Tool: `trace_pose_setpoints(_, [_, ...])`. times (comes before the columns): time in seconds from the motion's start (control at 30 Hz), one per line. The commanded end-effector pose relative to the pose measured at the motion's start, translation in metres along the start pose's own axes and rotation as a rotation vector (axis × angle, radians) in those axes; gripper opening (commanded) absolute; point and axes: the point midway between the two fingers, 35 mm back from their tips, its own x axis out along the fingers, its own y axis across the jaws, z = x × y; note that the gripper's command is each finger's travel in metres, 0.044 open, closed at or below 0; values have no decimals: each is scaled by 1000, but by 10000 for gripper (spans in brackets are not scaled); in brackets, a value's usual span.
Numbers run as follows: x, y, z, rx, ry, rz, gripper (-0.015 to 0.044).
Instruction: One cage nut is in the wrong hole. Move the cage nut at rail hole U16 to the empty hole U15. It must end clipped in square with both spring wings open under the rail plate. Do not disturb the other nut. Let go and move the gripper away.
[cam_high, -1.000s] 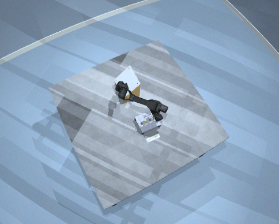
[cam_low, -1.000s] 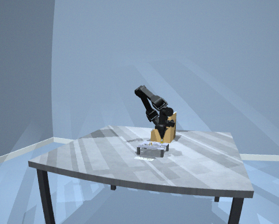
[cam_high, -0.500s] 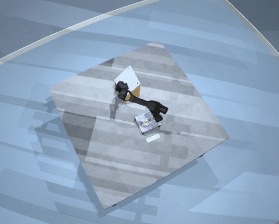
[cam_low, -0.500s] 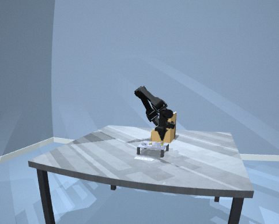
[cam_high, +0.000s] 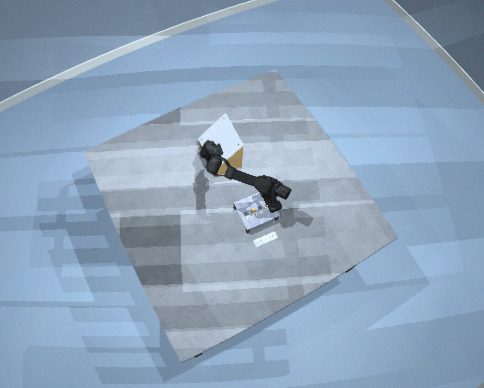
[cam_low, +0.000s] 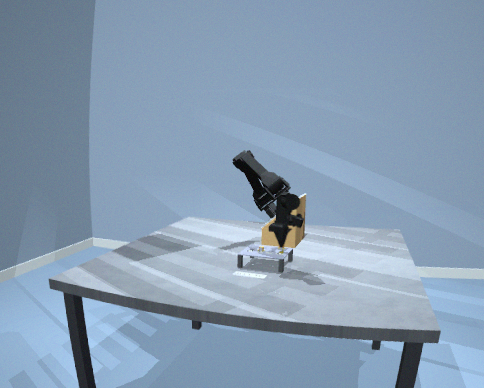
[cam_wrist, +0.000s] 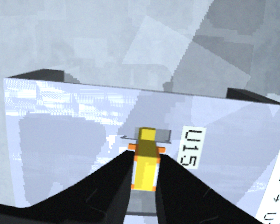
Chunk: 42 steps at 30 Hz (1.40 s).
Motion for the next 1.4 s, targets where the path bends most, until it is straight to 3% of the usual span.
trace_pose_setpoints(0.0, [1, -1, 0, -3, 4, -3, 27])
trace_pose_setpoints(1.37, [1, -3, -1, -3, 5, 42, 27])
